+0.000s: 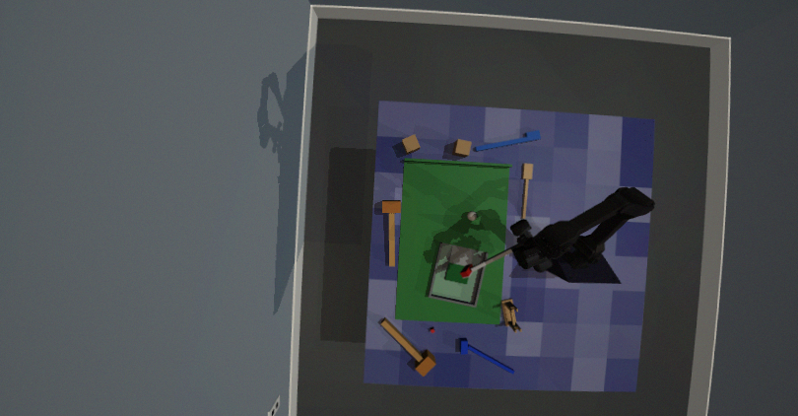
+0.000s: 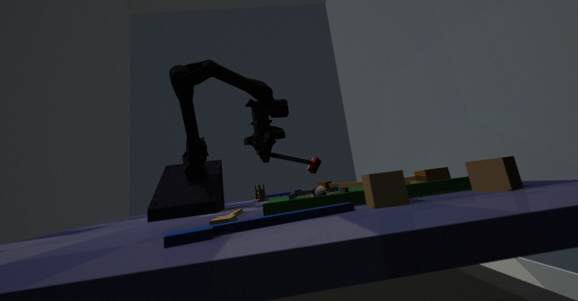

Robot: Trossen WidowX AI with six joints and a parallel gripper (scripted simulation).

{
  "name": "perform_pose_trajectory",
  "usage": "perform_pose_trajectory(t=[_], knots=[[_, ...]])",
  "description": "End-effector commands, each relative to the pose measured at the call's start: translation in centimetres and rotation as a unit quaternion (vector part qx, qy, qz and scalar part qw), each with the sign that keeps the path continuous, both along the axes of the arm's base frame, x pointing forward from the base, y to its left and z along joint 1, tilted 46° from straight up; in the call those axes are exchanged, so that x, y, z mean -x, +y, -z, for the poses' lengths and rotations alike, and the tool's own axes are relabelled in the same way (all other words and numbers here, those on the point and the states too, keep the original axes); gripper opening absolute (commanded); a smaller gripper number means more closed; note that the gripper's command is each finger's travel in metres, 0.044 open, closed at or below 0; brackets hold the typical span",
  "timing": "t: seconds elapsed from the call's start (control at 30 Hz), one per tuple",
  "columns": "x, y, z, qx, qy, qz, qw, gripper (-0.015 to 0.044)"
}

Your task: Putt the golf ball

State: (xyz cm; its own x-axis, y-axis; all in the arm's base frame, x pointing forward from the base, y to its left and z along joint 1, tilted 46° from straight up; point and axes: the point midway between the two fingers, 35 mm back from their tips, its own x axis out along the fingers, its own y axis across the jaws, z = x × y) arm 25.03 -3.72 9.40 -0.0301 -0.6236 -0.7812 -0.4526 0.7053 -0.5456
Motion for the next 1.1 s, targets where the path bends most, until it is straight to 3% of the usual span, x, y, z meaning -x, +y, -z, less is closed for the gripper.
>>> perform_pose_trajectory(t=[0.0, 0.57, 1.07], knots=[[0.9, -1.3, -1.7, 0.012, -0.045, 0.048, 0.998, 0.0000], [6.8, -6.8, -7.7, 0.075, -0.227, 0.265, 0.934, 0.0000], [7.1, -8.9, -6.0, 0.076, -0.234, 0.273, 0.930, 0.0000]])
